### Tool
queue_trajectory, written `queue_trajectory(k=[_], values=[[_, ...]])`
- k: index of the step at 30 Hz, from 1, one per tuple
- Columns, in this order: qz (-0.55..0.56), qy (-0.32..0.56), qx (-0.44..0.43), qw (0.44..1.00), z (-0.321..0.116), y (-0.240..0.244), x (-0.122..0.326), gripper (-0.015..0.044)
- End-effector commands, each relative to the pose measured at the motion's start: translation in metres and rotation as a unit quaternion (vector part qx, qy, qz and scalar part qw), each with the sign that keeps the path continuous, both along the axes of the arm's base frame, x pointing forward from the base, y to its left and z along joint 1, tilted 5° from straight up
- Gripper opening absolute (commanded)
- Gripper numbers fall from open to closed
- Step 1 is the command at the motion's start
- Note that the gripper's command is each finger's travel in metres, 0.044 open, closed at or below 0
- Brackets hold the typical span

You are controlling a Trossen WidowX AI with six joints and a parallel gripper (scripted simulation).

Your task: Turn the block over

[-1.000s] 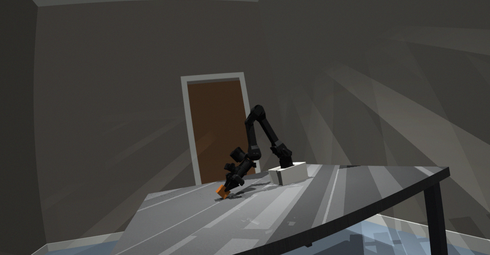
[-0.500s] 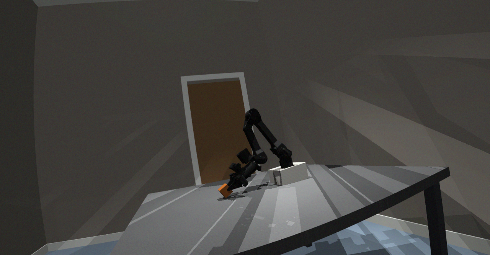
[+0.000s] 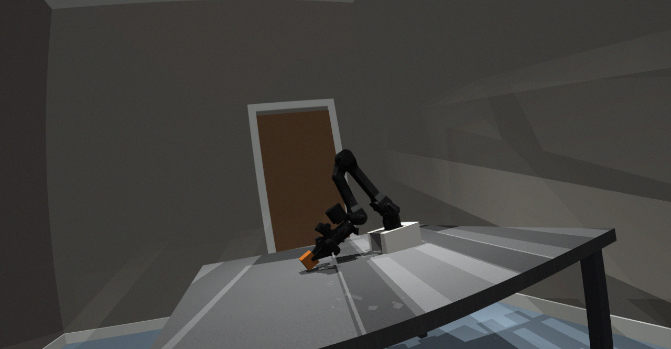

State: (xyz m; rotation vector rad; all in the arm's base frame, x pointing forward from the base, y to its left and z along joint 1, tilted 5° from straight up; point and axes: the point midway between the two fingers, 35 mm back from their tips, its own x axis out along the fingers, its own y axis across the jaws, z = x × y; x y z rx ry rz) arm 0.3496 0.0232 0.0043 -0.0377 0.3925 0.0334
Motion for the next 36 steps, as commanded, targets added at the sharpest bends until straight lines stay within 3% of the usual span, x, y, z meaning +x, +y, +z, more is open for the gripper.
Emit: queue_trajectory(k=[1,14,36], values=[[0.002,-0.002,-0.002,1.0,0.0006,0.0004,0.0,0.0105],[0.002,-0.002,-0.002,1.0,0.0006,0.0004,0.0,0.044],[0.002,-0.002,-0.002,1.0,0.0006,0.0004,0.0,0.044]])
